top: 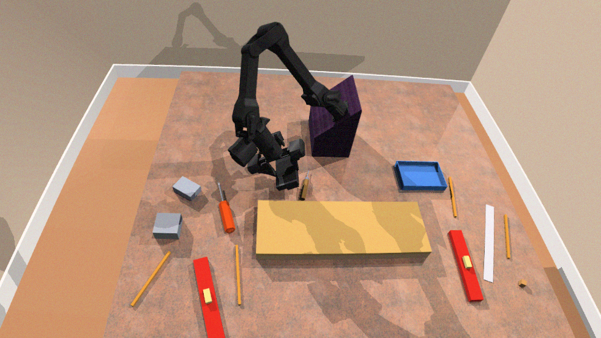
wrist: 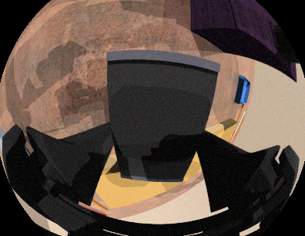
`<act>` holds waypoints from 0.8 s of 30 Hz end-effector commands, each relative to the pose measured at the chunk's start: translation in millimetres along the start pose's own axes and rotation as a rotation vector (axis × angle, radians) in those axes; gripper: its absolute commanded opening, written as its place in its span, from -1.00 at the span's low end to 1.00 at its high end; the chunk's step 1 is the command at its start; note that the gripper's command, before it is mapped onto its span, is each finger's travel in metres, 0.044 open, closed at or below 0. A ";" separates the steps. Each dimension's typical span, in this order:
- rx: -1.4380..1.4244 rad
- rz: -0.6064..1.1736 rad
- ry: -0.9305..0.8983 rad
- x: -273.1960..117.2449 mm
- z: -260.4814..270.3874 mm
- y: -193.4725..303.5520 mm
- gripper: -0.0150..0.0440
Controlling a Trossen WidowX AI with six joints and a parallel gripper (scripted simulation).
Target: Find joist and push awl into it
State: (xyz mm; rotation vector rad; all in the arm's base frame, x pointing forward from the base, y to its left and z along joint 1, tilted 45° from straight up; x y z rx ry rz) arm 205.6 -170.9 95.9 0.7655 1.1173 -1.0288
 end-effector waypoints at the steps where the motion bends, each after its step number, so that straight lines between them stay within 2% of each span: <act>1: -0.002 0.014 0.029 -1.0 0.5 0.8 -0.49; 24: 0.002 0.044 0.171 -0.2 5.1 -0.7 -0.49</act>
Point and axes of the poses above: the point midway between the two fingers, 35 mm back from their tips, its own x axis out along the fingers, its own z axis across the jaws, y = z × x, the point moved 1 cm from there along -x, back along the fingers, and after that the axes turned 14 degrees about -x, right-handed, at the moved point
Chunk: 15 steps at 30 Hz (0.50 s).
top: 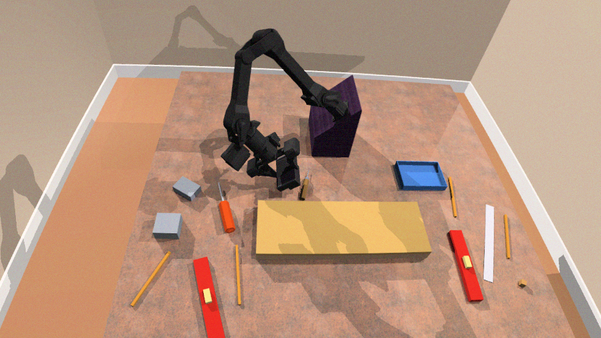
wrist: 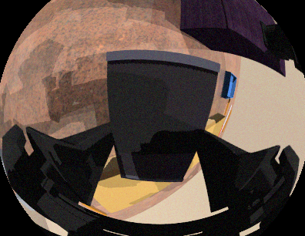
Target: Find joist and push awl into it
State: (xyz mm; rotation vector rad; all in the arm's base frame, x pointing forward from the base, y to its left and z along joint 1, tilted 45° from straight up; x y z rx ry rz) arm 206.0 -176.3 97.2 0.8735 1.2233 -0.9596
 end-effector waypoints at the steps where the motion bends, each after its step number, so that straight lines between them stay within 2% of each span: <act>1: -0.004 0.011 0.030 -0.3 0.0 0.8 -0.49; 15: 0.004 0.038 0.126 -0.6 3.5 -0.3 -0.49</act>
Point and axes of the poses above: the point midway between the two fingers, 35 mm back from their tips, its own x axis out along the fingers, its own z axis across the jaws, y = z × x, the point moved 1 cm from there along -x, back along the fingers, and after that the axes turned 14 degrees about -x, right-handed, at the moved point
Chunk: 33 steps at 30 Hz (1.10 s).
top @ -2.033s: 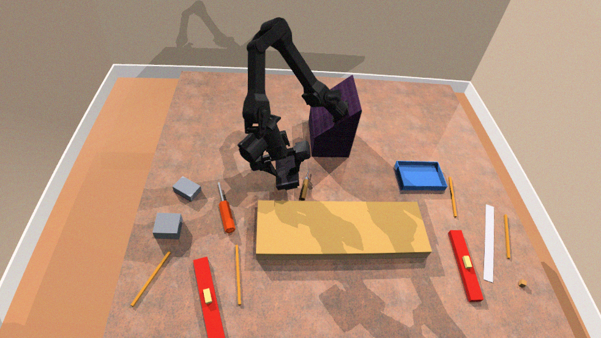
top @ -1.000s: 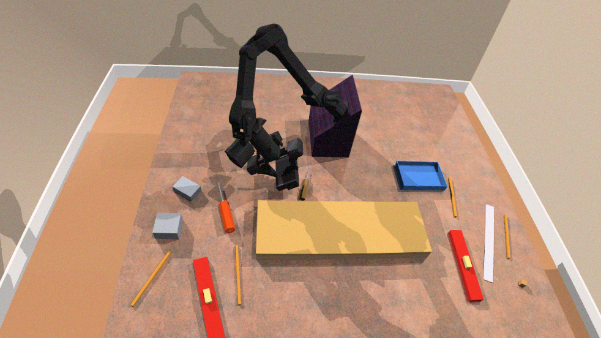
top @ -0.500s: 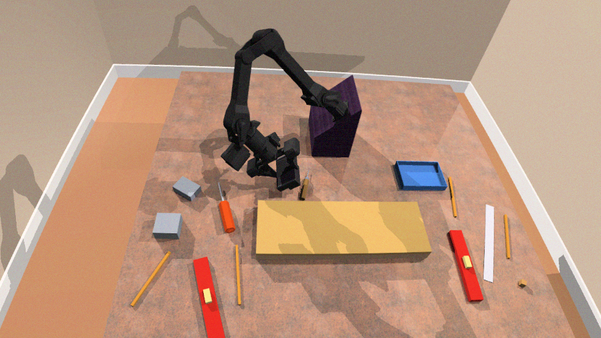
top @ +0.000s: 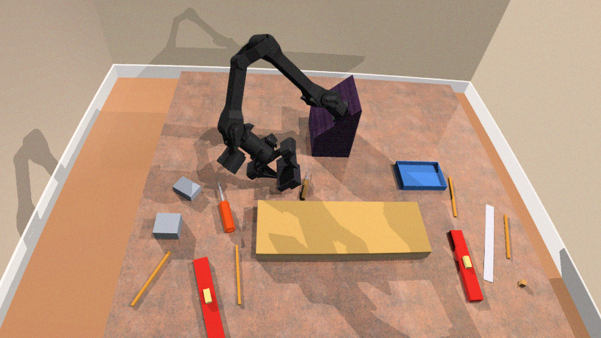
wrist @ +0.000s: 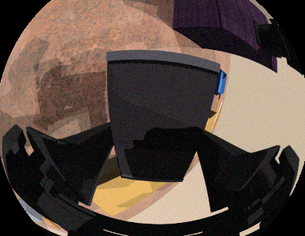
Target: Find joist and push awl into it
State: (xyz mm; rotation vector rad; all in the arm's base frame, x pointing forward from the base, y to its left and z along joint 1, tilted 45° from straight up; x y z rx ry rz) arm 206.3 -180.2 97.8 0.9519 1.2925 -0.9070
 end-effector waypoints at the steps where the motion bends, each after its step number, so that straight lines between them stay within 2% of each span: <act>1: -0.002 0.013 0.031 -0.5 -0.1 0.8 -0.49; 10: 0.006 0.036 0.090 -1.3 2.3 0.1 -0.49; 32: 0.016 0.028 0.078 20.4 24.8 -7.6 -0.49; 33: 0.018 0.027 0.077 18.3 23.0 -7.1 -0.40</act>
Point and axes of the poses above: the point midway between the two fingers, 35 mm back from their tips, its own x axis out along the fingers, its own z axis across the jaws, y = z × x, the point moved 1 cm from there along -x, back along the fingers, and after that the axes turned 14 degrees about -x, right-handed, at the moved point
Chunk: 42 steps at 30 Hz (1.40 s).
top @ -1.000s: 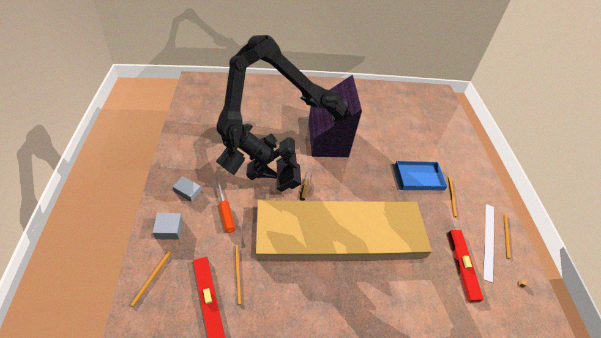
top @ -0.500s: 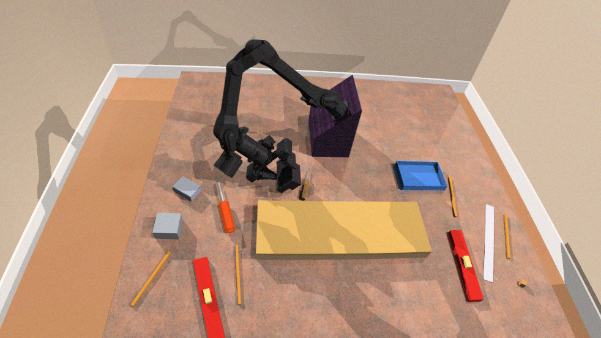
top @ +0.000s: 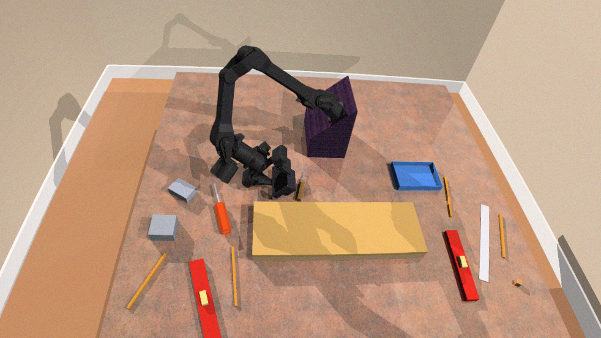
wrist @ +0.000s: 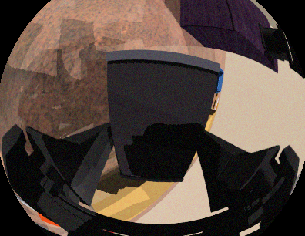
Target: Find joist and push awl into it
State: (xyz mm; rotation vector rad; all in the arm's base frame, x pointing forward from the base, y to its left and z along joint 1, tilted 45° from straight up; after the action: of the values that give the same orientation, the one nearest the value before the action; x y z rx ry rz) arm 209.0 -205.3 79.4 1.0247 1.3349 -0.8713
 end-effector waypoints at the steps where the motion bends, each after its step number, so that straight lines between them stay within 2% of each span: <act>1: -0.001 0.001 0.001 -0.5 -0.7 0.4 -0.31; 16: -0.001 0.001 0.001 -0.8 -0.7 0.4 1.00; 36: -0.002 0.000 -0.004 -31.4 -0.5 1.2 1.00; 42: 0.001 0.001 -0.006 -89.8 -20.2 13.2 1.00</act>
State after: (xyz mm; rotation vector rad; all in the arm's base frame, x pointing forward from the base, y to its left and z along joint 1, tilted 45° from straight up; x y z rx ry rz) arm 208.0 -196.3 140.4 1.0257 1.3488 -0.8719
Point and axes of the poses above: the point midway between the two fingers, 35 mm back from their tips, its own x axis out along the fingers, its own z axis across the jaws, y = z × x, the point moved 1 cm from there along -x, back along the fingers, and after that the axes turned 14 degrees about -x, right-handed, at the moved point
